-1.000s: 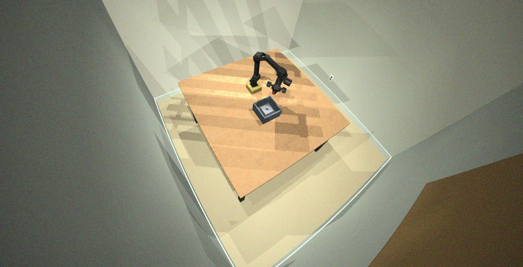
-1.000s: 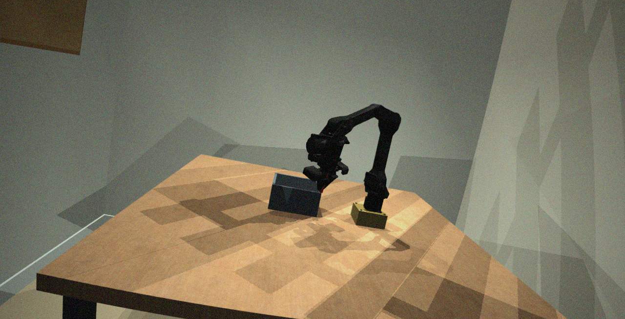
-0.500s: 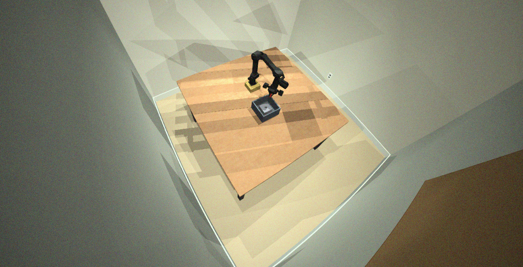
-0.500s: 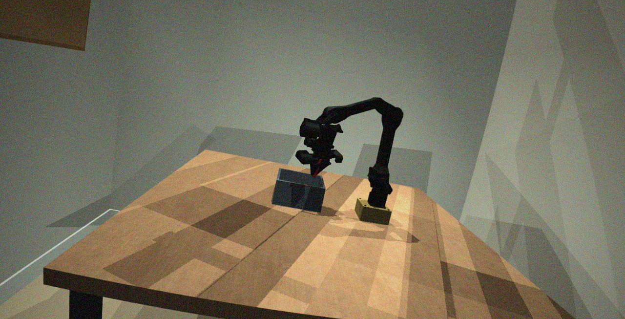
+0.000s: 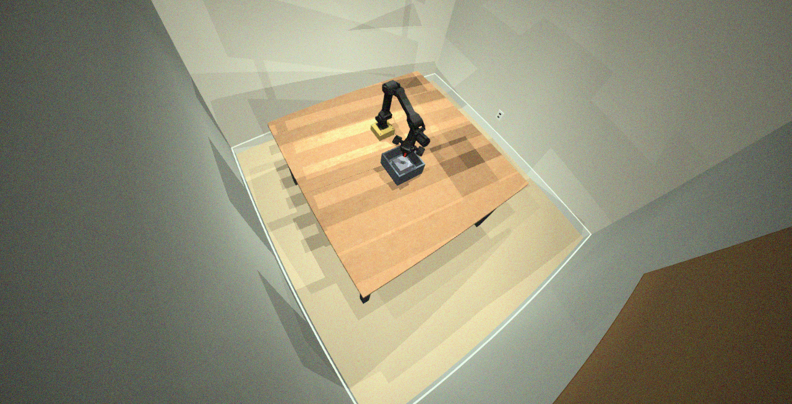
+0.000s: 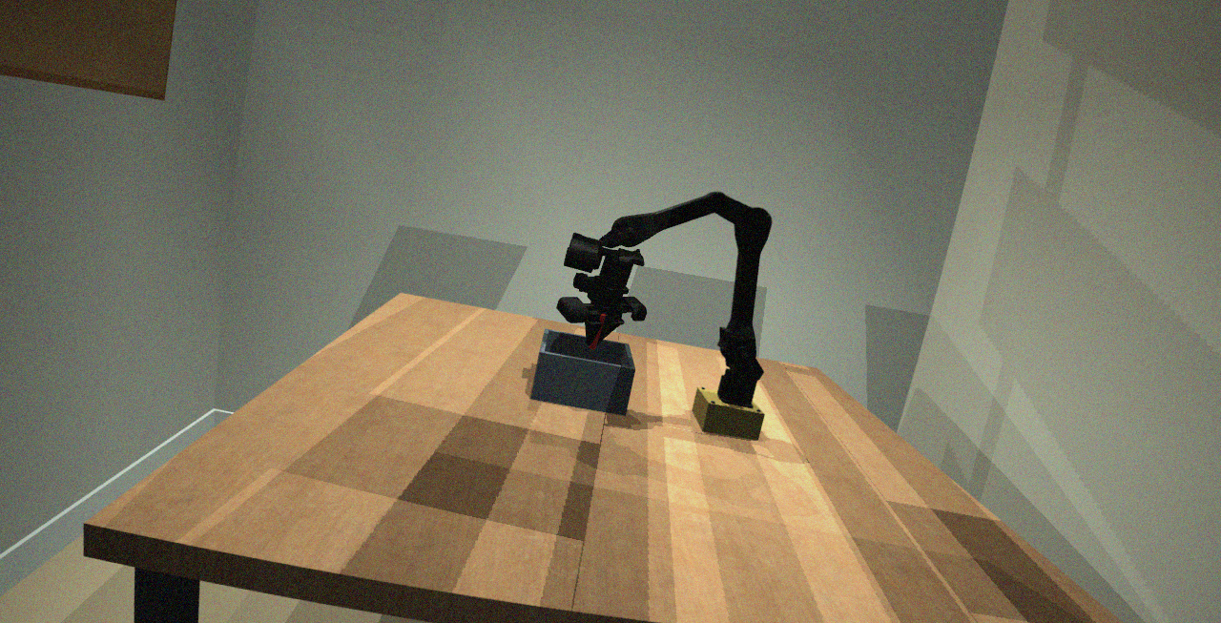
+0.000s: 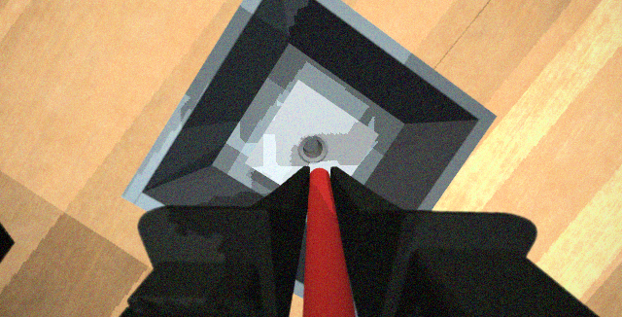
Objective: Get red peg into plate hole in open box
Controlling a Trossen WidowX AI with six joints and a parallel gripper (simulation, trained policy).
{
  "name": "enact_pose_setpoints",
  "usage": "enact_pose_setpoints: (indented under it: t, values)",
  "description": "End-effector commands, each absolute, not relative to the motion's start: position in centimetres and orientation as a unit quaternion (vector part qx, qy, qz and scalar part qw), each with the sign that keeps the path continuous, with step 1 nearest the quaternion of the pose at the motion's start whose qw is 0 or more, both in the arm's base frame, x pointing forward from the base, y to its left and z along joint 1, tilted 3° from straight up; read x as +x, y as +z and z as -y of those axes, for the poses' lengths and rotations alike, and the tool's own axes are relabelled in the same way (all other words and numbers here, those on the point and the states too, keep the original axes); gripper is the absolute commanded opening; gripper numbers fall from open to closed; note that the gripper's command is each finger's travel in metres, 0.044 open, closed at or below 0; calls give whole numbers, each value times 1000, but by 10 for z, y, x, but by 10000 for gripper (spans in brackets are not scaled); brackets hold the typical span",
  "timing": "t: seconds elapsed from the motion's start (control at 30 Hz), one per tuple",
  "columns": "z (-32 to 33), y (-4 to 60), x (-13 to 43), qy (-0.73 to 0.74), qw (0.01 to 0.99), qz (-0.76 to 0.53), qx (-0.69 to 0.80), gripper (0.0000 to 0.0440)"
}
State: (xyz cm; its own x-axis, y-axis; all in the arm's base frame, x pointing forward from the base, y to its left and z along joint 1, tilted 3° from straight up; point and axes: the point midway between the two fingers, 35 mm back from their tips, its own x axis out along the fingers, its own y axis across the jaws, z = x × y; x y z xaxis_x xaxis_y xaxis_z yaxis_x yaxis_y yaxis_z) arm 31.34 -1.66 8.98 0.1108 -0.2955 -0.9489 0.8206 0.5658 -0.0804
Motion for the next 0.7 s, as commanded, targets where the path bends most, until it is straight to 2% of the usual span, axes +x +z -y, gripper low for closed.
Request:
enact_pose_setpoints:
  t: [0.0, 0.27, 0.33, 0.5, 0.57, 0.67]
  values:
    - [27, 79, 321, -381, 702, -550, 243, 1]
    - [34, 55, 325, -345, 700, -580, 234, 7]
    - [34, 48, 324, -337, 696, -590, 231, 38]
    - [37, 36, 325, -324, 689, -606, 231, 157]
    - [39, 36, 330, -317, 690, -608, 232, 170]
    - [40, 38, 338, -308, 690, -611, 237, 237]
